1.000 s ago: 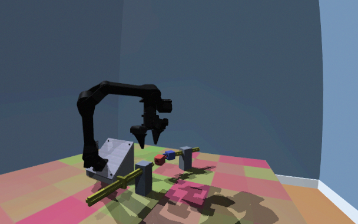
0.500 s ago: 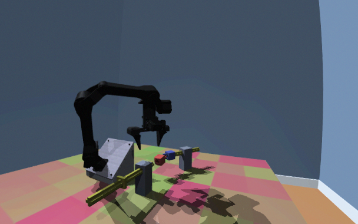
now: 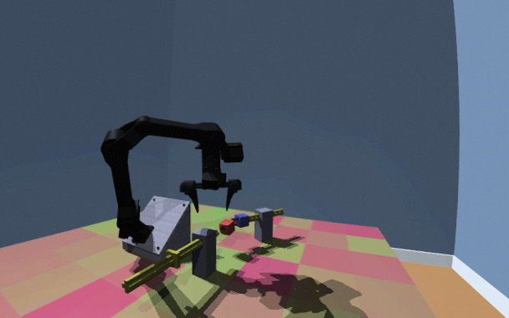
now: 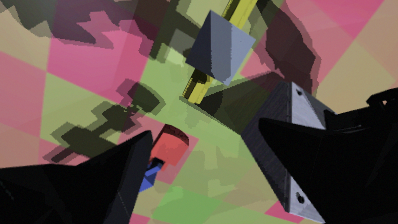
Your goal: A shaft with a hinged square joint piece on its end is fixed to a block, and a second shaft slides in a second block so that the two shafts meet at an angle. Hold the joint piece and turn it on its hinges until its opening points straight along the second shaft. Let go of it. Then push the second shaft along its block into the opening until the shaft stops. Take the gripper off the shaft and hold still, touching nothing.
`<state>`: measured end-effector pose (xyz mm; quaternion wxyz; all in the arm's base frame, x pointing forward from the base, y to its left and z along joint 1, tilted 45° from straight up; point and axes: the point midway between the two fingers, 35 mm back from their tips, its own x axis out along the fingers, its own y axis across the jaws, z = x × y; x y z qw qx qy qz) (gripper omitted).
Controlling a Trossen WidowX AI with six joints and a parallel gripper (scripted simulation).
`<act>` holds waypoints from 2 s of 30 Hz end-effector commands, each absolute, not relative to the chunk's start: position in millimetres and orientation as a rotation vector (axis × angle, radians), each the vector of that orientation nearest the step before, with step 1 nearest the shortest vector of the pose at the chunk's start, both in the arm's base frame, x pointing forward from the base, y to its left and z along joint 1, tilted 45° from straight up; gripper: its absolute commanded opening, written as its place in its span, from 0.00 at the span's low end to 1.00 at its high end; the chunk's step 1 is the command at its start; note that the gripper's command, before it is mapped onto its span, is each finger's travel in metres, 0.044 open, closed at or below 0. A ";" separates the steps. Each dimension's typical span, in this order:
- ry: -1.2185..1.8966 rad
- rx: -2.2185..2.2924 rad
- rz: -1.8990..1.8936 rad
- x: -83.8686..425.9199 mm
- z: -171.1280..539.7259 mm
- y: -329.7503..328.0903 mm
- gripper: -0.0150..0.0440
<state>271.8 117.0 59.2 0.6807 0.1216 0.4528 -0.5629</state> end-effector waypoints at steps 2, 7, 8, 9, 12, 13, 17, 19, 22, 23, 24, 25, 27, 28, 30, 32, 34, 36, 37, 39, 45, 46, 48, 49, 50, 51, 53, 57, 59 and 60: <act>0.933 0.397 -1.335 271.0 59.1 115.1 1.00; 0.836 0.526 -1.408 270.8 58.0 113.6 1.00; 0.816 0.552 -1.422 270.8 57.8 113.3 1.00; 0.796 0.577 -1.436 270.8 57.6 113.0 1.00; 0.735 0.654 -1.477 270.6 56.9 112.1 1.00; 0.714 0.680 -1.490 270.6 56.7 111.8 1.00; 0.629 0.782 -1.542 270.4 55.9 110.6 1.00; 0.589 0.828 -1.564 270.4 55.5 110.1 1.00; 0.575 0.845 -1.572 270.3 55.3 109.9 1.00; 0.575 0.845 -1.572 270.3 55.3 109.9 1.00; 0.575 0.845 -1.572 270.3 55.3 109.9 1.00; 0.575 0.845 -1.572 270.4 54.8 109.4 1.00; 0.575 0.845 -1.572 270.9 50.6 105.8 1.00; 0.575 0.845 -1.572 271.1 47.4 103.0 1.00; 0.575 0.846 -1.571 271.5 41.0 97.3 1.00; 0.575 0.846 -1.571 271.5 34.8 91.5 1.00; 0.575 0.846 -1.571 271.4 28.7 85.6 1.00; 0.574 0.846 -1.571 270.9 22.6 79.6 1.00; 0.574 0.846 -1.571 270.6 19.7 76.6 1.00; 0.574 0.846 -1.571 269.8 13.8 70.6 1.00; 0.571 0.844 -1.572 266.3 -1.1 54.5 1.00; 0.571 0.844 -1.572 266.2 -1.5 54.0 1.00; 0.572 0.844 -1.571 267.0 -3.3 56.0 1.00; 0.574 0.843 -1.570 268.0 -5.5 58.4 1.00; 0.575 0.843 -1.568 269.1 -8.3 61.4 1.00; 0.577 0.842 -1.566 270.2 -11.2 64.5 1.00; 0.579 0.841 -1.564 272.2 -17.0 70.5 1.00; 0.579 0.843 -1.564 275.4 -28.1 81.8 1.00; 0.578 0.844 -1.565 276.7 -33.9 87.4 1.00; 0.577 0.845 -1.566 277.2 -36.7 90.1 1.00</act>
